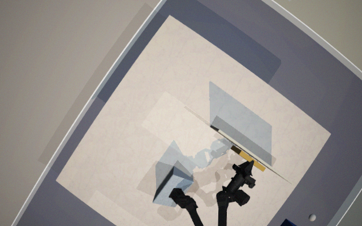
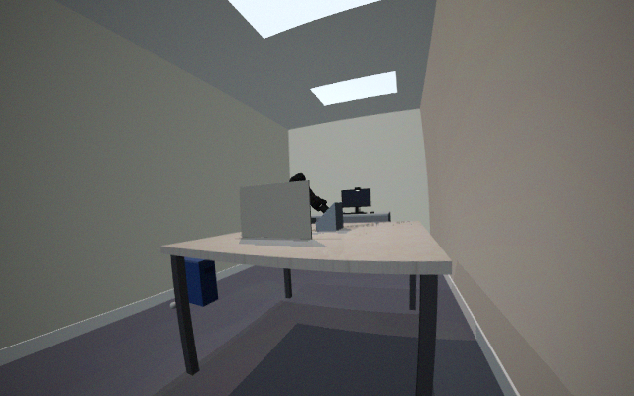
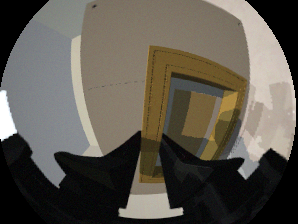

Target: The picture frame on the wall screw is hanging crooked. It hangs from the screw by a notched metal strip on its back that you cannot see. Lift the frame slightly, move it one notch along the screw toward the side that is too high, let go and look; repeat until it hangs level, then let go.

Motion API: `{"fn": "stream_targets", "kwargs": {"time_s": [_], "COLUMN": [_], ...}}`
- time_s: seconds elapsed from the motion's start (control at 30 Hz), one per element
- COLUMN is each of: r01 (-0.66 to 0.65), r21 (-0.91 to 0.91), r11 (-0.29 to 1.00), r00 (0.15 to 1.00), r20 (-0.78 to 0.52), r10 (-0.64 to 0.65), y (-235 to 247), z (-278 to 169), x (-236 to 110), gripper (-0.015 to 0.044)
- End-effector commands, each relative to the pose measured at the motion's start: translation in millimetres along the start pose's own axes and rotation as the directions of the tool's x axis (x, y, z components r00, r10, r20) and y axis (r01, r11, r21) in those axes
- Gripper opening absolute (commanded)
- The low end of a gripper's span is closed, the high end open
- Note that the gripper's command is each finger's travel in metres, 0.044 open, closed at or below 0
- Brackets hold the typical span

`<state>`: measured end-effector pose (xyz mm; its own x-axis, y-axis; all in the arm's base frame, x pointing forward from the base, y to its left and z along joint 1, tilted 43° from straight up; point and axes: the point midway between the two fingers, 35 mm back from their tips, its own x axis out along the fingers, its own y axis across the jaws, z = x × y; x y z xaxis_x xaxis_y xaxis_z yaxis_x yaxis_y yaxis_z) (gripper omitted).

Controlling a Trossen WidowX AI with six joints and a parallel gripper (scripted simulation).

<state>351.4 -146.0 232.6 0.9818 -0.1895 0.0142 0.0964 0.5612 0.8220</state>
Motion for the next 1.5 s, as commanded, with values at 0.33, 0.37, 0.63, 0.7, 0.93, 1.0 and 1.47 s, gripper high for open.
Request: {"fn": "stream_targets", "kwargs": {"time_s": [0.33, 0.37, 0.63, 0.7, 0.93, 1.0, 1.47], "r01": [-0.014, -0.010, -0.004, -0.004, -0.004, -0.004, -0.005], "r21": [-0.005, -0.003, -0.002, -0.006, -0.006, -0.043, -0.131], "r11": [1.000, 1.000, 1.000, 1.000, 1.000, 0.999, 0.991], "r00": [1.000, 1.000, 1.000, 1.000, 1.000, 1.000, 1.000], "r20": [-0.005, -0.004, -0.003, -0.004, -0.004, -0.003, -0.002], "r10": [0.014, 0.010, 0.004, 0.004, 0.004, 0.004, 0.004], "y": [-1.0, -1.6, -2.5, -3.1, -3.1, -3.2, -1.5], "z": [-0.4, -0.4, -0.5, -0.6, -0.6, -0.6, -1.0], "x": [-0.1, 0.0, 0.0, 0.0, 0.0, 0.0, -0.1], "gripper": [0.0000, 0.0000, 0.0000, 0.0000, 0.0000, 0.0000, 0.0000]}}
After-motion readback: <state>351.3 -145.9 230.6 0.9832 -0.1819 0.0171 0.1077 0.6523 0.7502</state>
